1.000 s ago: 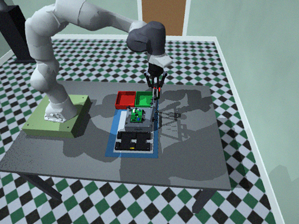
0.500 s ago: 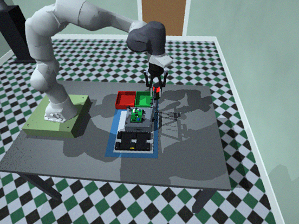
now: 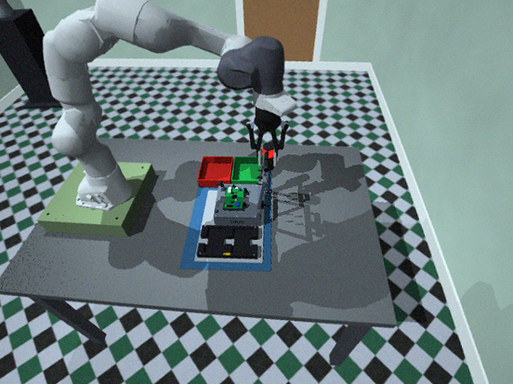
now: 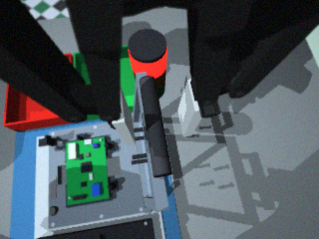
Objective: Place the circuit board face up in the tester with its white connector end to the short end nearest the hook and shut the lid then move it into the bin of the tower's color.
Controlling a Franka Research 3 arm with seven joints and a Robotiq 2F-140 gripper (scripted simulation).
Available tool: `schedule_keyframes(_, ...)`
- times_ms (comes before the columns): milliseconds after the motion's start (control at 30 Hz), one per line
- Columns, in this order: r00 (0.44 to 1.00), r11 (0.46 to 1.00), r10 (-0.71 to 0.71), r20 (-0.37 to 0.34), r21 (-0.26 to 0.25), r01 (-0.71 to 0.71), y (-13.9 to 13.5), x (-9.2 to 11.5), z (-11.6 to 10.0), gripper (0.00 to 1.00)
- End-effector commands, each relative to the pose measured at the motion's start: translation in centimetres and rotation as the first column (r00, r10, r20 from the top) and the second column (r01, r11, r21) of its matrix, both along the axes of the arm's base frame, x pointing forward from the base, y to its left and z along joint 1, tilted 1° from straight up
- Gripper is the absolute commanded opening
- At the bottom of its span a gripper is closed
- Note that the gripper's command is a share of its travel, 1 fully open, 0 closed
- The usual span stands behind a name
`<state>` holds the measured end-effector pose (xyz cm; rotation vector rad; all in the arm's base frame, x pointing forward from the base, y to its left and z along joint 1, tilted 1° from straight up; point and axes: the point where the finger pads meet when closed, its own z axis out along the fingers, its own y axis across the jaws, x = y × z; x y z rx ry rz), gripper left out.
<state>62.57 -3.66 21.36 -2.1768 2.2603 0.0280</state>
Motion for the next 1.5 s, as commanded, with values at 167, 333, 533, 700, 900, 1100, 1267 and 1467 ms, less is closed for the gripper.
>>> schedule_keyframes(167,1.000,1.000,0.002,0.004,0.001,-0.002,-0.1,0.2,0.0,0.30)
schedule_keyframes(333,1.000,1.000,0.002,0.004,0.001,-0.002,-0.1,0.2,0.4,0.30)
schedule_keyframes(533,1.000,1.000,0.002,0.004,0.001,-0.002,-0.1,0.2,1.8,0.30)
schedule_keyframes(700,1.000,1.000,0.002,0.004,0.001,-0.002,-0.1,0.2,2.7,0.30)
schedule_keyframes(900,1.000,1.000,0.002,0.004,0.001,-0.002,-0.2,0.2,3.9,0.30)
schedule_keyframes(1100,1.000,1.000,0.002,0.004,0.001,-0.002,-0.2,0.2,4.2,0.30)
schedule_keyframes(1267,1.000,1.000,0.002,0.004,0.001,-0.002,-0.2,0.2,4.2,0.58)
schedule_keyframes(1467,1.000,1.000,0.002,0.004,0.001,-0.002,-0.2,0.2,4.2,0.58)
